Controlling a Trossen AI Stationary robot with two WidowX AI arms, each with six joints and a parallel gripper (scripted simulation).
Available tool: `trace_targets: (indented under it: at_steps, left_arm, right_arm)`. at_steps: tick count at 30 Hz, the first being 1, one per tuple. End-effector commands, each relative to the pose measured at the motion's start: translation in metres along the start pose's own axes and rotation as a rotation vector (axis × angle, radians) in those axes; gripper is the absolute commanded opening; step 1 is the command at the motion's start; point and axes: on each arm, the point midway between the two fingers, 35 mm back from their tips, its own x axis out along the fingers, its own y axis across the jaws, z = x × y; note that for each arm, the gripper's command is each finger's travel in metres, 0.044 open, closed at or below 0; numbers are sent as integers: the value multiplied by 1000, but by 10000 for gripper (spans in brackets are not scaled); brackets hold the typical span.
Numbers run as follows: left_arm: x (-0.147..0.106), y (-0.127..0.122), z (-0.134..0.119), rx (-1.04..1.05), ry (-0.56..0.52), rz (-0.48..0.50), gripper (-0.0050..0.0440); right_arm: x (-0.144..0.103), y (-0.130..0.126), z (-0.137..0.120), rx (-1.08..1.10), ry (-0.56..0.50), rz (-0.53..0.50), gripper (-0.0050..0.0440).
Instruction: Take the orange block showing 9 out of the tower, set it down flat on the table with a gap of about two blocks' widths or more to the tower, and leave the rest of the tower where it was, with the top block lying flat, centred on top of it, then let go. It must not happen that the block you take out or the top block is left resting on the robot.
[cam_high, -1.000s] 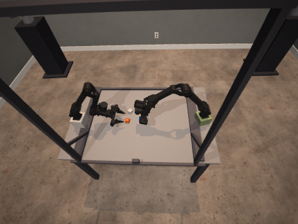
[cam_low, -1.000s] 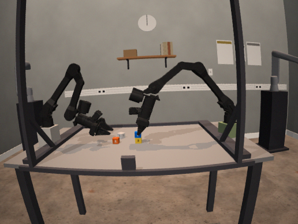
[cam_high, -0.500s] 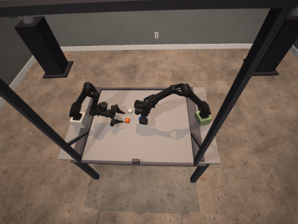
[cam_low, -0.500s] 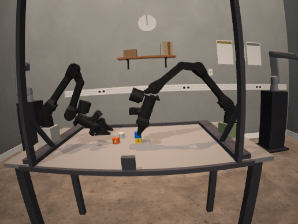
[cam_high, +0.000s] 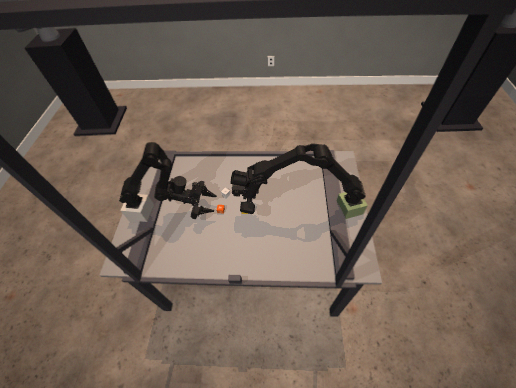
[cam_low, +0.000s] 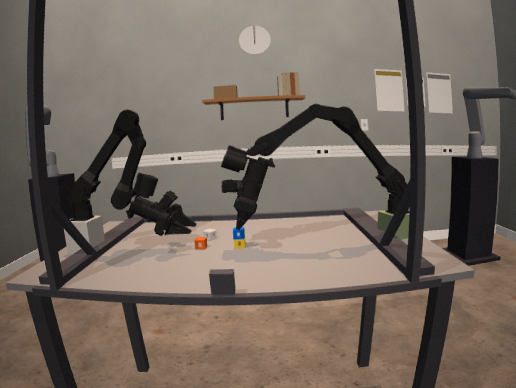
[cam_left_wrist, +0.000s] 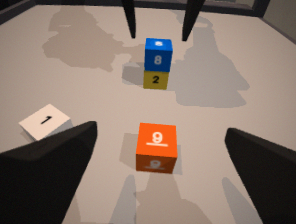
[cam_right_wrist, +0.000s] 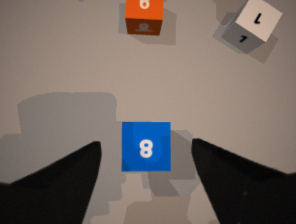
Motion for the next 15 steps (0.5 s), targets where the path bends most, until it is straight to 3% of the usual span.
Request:
trace_targets:
  at_steps: [1, 4, 15]
  left_arm:
    - [-1, 0, 8, 3, -24, -3, 400]
    - [-1, 0, 8, 3, -24, -3, 400]
    - [-1, 0, 8, 3, -24, -3, 400]
  right_arm:
    - [-13, 0, 9, -3, -29, 4, 333]
    - [-13, 0, 9, -3, -31, 4, 400]
    - [-13, 0, 9, -3, -31, 4, 400]
